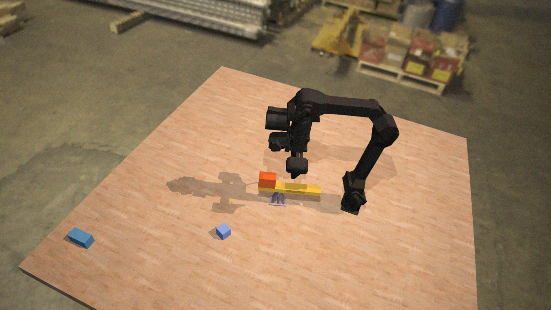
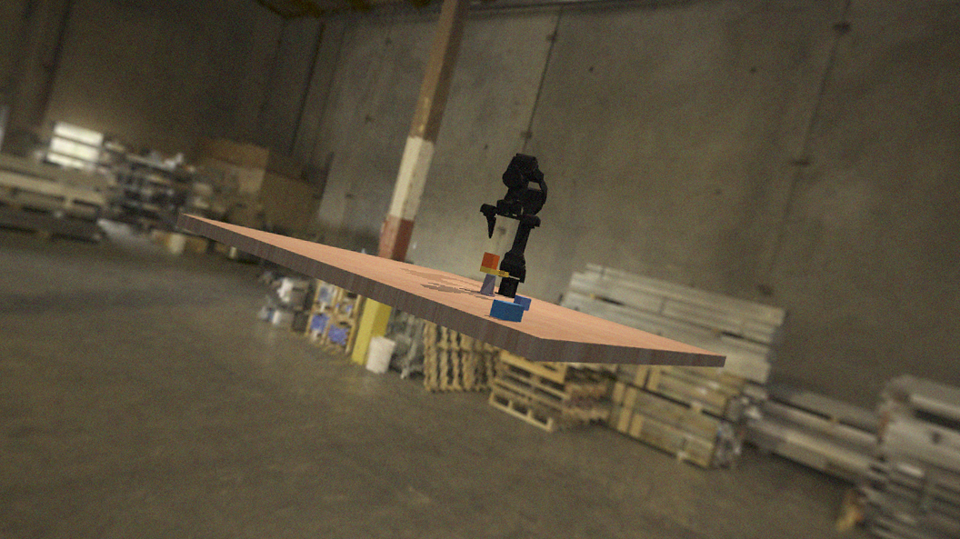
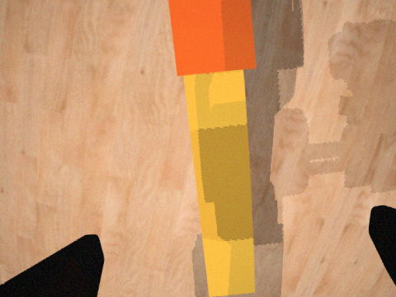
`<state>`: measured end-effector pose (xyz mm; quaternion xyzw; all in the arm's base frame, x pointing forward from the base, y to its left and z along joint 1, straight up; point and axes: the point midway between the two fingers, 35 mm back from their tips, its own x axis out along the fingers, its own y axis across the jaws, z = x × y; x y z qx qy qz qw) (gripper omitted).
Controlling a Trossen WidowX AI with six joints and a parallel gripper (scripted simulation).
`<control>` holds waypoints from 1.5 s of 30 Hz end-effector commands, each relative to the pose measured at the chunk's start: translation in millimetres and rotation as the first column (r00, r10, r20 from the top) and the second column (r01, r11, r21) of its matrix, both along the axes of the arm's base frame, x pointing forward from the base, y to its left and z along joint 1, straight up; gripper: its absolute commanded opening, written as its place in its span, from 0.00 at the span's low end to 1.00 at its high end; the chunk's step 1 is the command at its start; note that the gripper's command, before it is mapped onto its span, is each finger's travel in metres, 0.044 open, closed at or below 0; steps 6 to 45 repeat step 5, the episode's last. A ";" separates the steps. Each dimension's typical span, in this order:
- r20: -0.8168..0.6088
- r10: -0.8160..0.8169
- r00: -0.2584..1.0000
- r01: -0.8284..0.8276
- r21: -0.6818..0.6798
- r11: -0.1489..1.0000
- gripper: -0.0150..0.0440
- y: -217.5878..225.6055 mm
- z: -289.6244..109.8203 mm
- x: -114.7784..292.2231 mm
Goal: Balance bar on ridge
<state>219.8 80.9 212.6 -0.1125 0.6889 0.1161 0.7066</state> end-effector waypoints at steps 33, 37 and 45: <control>-0.002 0.000 1.000 0.000 0.000 1.000 1.00 0.0 0.1 -0.3; -0.002 0.000 1.000 0.000 0.000 1.000 1.00 0.0 0.1 -0.3; -0.002 0.000 1.000 0.000 0.000 1.000 1.00 0.0 0.1 -0.3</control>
